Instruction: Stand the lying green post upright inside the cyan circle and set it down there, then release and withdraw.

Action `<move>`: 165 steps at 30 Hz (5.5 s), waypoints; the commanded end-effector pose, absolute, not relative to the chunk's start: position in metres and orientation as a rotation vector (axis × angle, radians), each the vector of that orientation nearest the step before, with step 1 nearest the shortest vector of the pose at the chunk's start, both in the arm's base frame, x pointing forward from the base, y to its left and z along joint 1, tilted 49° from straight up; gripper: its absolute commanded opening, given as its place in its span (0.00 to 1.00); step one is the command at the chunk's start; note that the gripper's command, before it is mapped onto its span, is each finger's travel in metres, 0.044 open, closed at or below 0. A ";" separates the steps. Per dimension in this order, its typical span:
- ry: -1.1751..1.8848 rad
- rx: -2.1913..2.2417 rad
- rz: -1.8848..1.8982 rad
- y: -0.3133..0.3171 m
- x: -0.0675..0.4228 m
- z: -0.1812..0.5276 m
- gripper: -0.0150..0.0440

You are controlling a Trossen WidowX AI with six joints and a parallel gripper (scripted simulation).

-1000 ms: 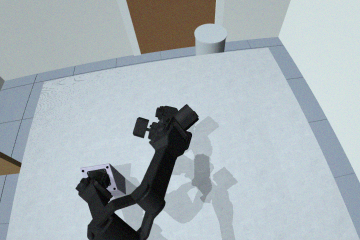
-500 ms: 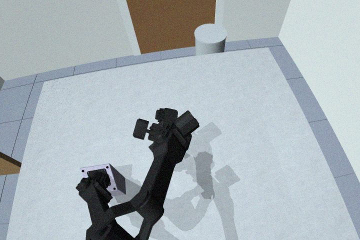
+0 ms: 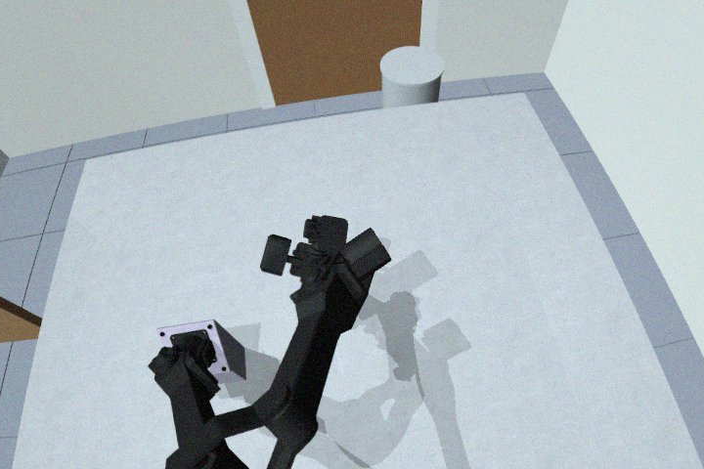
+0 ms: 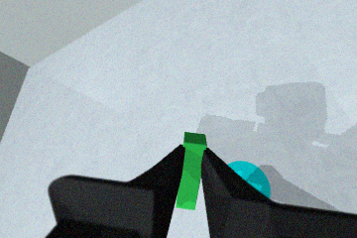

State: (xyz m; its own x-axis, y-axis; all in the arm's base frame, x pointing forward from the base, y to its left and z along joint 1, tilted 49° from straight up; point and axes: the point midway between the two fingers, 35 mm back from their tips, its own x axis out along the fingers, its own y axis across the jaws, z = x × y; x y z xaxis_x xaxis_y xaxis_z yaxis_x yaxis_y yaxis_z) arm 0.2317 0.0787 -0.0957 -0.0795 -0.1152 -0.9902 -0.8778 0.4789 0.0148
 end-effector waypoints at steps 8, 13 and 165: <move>1.463 -0.860 0.842 0.080 0.233 -0.094 0.29; 1.435 -0.846 0.858 0.080 0.233 -0.094 0.29; 0.578 -0.815 1.019 0.055 0.242 -0.058 0.29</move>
State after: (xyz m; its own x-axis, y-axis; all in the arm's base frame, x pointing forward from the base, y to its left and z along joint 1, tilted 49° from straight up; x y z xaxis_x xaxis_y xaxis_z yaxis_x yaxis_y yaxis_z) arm 0.2395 0.0621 -0.0512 0.4265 0.5060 -0.7497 -0.9028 0.2885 -0.3189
